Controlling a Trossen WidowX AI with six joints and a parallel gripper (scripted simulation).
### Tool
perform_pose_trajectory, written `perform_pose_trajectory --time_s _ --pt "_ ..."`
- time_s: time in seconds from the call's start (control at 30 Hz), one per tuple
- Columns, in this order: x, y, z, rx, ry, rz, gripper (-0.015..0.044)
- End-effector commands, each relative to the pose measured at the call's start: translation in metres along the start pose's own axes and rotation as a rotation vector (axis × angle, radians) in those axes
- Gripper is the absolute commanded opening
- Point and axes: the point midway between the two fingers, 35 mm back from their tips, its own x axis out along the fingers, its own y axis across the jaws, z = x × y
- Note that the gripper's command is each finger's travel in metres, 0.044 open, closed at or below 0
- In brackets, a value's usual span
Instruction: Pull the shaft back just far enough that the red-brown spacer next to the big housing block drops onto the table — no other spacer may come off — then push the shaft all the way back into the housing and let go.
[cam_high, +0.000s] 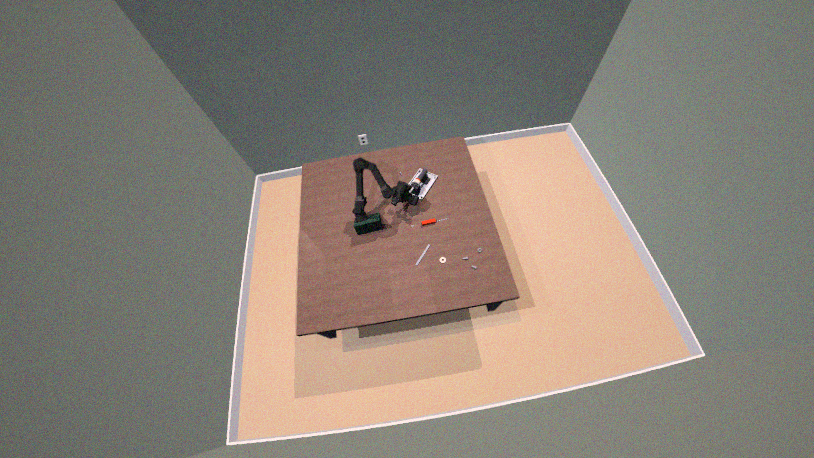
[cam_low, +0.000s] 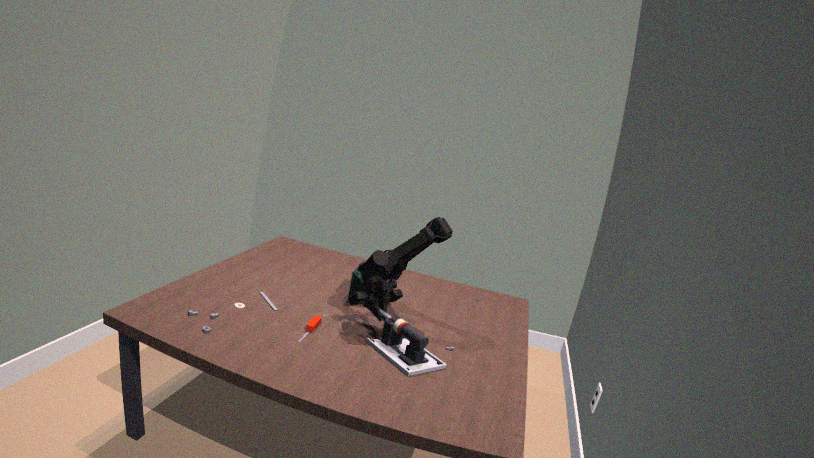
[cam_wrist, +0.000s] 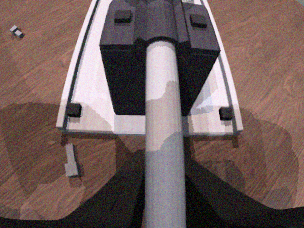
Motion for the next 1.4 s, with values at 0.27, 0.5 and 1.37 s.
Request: perform_pose_trajectory --time_s 0.27,0.5,1.37 --pt "-0.0015 0.0004 -0.0013 -0.003 -0.001 0.003 0.0" --pt "-0.002 0.0004 -0.0018 -0.003 -0.001 0.003 0.0" --pt "-0.0041 0.0004 -0.0039 -0.003 -0.001 0.003 0.0"
